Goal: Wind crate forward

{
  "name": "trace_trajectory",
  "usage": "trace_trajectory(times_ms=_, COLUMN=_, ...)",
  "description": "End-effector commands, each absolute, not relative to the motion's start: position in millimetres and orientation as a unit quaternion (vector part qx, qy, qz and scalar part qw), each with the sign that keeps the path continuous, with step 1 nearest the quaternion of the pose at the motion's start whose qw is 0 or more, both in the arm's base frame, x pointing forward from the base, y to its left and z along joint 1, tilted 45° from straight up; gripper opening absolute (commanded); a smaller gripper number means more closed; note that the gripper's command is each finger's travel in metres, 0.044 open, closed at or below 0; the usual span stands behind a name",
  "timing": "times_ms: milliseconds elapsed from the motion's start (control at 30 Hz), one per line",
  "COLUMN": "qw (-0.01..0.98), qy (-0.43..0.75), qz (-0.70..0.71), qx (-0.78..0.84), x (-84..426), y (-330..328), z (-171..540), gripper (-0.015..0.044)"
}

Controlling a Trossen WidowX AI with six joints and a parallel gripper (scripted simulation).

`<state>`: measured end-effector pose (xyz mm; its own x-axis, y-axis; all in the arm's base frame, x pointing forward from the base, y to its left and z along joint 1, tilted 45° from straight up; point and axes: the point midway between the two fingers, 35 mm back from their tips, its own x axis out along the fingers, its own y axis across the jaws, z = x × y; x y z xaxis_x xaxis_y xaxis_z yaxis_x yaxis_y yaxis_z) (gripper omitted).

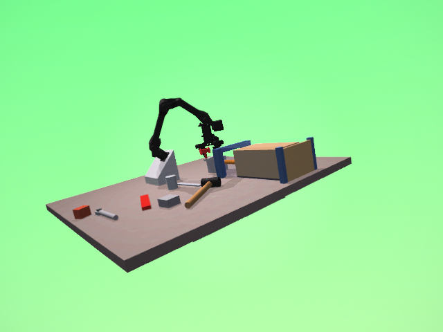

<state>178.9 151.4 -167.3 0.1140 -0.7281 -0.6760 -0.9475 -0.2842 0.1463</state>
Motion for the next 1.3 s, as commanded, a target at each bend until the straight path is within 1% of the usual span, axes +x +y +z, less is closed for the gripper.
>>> trace_trajectory(times_ms=0, qw=0.163, qy=0.575, qz=0.336, qx=-0.728, x=179, y=152, z=-167, gripper=0.0440)
trace_trajectory(times_ms=167, qw=0.167, qy=0.577, qz=0.343, qx=-0.722, x=181, y=174, z=-151, gripper=0.0440)
trace_trajectory(times_ms=333, qw=0.175, qy=0.585, qz=0.360, qx=-0.705, x=177, y=226, z=-96, gripper=0.0440)
trace_trajectory(times_ms=400, qw=0.176, qy=0.587, qz=0.365, qx=-0.701, x=174, y=238, z=-80, gripper=0.0440)
trace_trajectory(times_ms=900, qw=0.173, qy=0.587, qz=0.366, qx=-0.701, x=173, y=239, z=-75, gripper=0.0440)
trace_trajectory(times_ms=1267, qw=0.173, qy=0.587, qz=0.366, qx=-0.701, x=173, y=239, z=-75, gripper=0.0151)
